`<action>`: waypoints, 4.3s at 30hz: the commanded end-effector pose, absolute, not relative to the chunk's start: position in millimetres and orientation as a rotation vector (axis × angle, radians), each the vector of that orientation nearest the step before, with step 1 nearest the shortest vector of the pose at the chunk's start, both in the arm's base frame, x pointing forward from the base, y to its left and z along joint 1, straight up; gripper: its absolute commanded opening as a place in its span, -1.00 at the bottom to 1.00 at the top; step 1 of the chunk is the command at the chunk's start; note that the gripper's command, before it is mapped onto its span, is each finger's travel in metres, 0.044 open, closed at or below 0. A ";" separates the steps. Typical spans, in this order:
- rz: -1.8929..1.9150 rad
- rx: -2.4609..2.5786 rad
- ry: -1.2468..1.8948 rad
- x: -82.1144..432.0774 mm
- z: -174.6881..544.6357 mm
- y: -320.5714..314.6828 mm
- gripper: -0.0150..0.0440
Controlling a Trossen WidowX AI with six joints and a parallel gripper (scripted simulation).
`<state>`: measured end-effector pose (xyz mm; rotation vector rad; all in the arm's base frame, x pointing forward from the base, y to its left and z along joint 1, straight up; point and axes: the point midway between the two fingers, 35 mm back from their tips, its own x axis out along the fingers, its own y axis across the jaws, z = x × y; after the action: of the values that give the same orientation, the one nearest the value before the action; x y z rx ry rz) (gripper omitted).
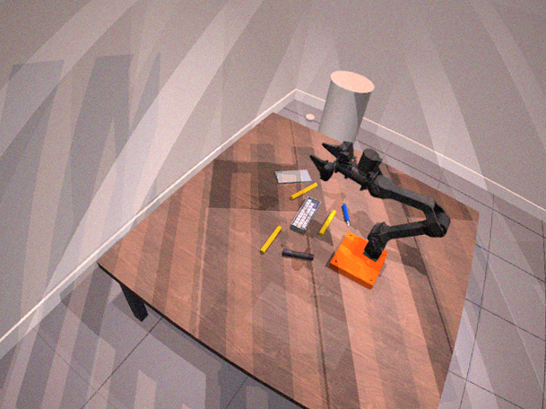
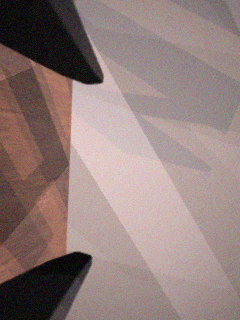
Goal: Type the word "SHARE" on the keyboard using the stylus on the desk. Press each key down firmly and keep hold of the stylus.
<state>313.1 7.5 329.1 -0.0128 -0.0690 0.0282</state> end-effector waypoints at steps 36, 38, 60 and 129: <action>0.138 -0.131 1.540 316.5 48.9 52.4 -0.49; 0.138 -0.131 1.540 316.5 48.9 52.4 -0.49; 0.134 -0.135 1.540 329.4 49.2 -17.4 -0.49; 0.138 -0.136 1.532 293.8 103.7 22.3 -0.49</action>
<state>293.8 22.3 103.5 -0.1356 1.5316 0.1384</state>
